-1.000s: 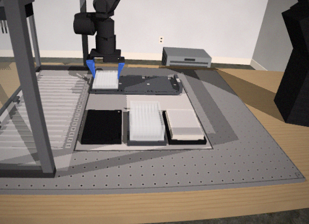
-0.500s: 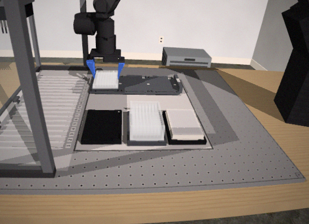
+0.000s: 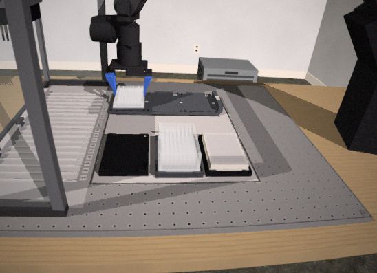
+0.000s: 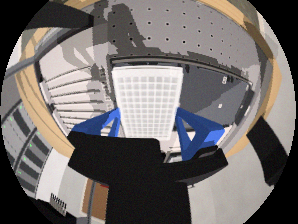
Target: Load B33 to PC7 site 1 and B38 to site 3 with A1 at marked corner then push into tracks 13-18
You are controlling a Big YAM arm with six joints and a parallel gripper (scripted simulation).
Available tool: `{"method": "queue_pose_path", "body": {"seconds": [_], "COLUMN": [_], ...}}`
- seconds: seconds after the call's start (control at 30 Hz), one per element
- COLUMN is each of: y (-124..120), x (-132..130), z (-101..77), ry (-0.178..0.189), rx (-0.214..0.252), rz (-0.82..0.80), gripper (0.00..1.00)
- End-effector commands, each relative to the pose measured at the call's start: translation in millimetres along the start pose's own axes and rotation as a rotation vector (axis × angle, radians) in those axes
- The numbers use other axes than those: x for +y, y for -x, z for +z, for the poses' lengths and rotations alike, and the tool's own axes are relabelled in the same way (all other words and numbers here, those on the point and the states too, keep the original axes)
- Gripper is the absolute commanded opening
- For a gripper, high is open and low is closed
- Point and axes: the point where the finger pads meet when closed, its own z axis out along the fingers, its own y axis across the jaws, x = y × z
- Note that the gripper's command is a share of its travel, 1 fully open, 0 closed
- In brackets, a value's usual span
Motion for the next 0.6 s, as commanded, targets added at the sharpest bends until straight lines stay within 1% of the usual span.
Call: {"method": "queue_pose_path", "body": {"seconds": [0.0,0.57], "y": [17.9,18.0], "x": [18.4,18.4], "z": [2.9,6.0], "ry": [0.039,0.039], "rx": [-0.019,-0.019], "rz": [0.009,0.009], "gripper": [0.00,0.00]}}
